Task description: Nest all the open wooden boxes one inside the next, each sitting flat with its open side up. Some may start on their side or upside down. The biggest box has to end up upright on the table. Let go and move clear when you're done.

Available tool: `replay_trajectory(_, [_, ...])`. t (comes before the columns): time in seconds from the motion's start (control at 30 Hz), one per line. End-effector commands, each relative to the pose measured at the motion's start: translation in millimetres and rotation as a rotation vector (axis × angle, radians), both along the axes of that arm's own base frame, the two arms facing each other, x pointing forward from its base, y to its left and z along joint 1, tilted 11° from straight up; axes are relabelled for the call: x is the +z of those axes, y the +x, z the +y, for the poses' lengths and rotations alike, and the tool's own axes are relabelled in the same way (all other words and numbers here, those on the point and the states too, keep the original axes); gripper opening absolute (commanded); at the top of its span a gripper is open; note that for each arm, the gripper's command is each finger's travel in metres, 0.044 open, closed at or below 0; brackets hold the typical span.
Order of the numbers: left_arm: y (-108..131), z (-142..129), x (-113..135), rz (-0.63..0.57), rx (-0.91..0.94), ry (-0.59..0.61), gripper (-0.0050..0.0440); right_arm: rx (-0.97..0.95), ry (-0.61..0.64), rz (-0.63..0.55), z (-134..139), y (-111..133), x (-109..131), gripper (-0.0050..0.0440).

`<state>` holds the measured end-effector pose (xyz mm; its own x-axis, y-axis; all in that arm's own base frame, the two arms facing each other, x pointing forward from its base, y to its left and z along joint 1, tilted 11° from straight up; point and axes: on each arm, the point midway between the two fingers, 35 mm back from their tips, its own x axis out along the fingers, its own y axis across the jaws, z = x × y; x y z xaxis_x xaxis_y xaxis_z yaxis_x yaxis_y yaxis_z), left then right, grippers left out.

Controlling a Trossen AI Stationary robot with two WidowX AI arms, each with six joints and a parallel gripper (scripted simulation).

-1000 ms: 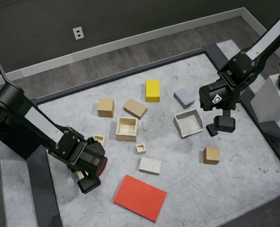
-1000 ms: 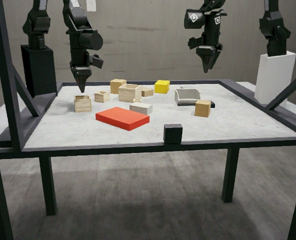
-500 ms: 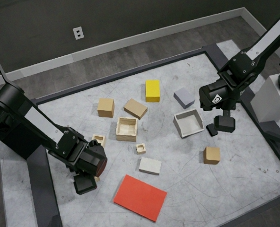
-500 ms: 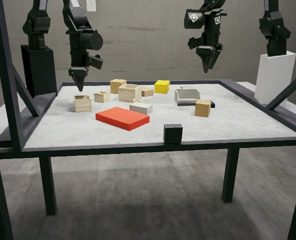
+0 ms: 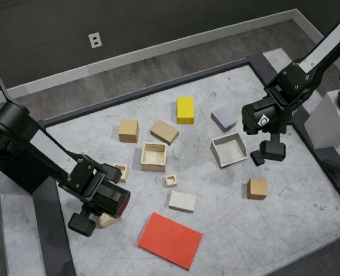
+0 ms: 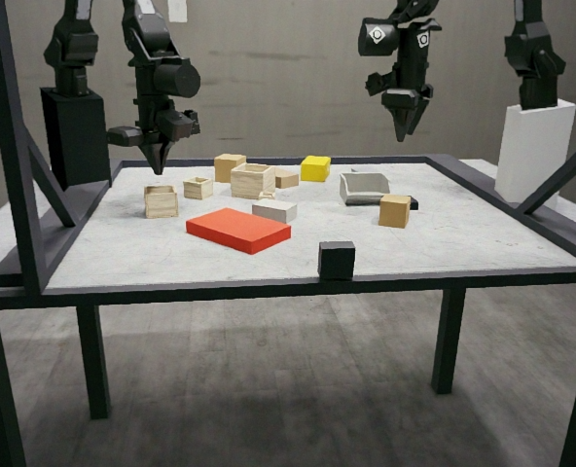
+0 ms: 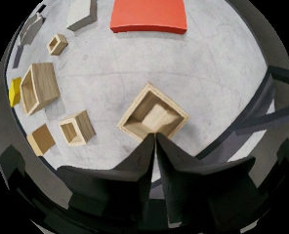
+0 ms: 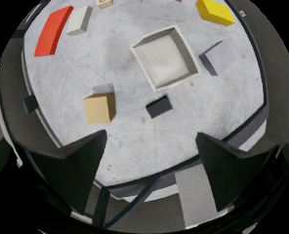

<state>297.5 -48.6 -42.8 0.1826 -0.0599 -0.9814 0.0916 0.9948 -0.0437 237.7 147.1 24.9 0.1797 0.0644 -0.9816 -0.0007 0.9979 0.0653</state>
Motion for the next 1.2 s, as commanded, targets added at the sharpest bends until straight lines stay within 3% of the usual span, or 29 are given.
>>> replay_trajectory(0.0, [8, -1, 9, -0.043, -0.212, 0.031, 0.0000, -0.001, 0.012, -0.021, 3, 3, 7, 0.0400])
replay_trajectory(0.2, [8, -1, 9, -0.065, -0.527, 0.095, 0.0000, -0.001, 0.012, -0.021, 3, 3, 7, 0.0400])
replay_trajectory(0.4, [8, -1, 9, -0.071, -0.630, 0.115, -0.0002, -0.001, 0.012, -0.021, 3, 3, 7, 0.0400])
replay_trajectory(0.57, [5, -1, 5, -0.057, -0.638, 0.118, -0.0004, -0.001, 0.012, -0.021, 3, 3, 7, 0.0400])
replay_trajectory(0.77, [4, -2, -25, -0.043, -0.640, 0.115, -0.0035, -0.001, 0.012, -0.021, 3, 3, 7, 0.0400])
replay_trajectory(1.17, [13, -4, -38, -0.056, -0.654, 0.120, -0.0050, -0.001, 0.012, -0.021, 3, 3, 7, 0.0400])
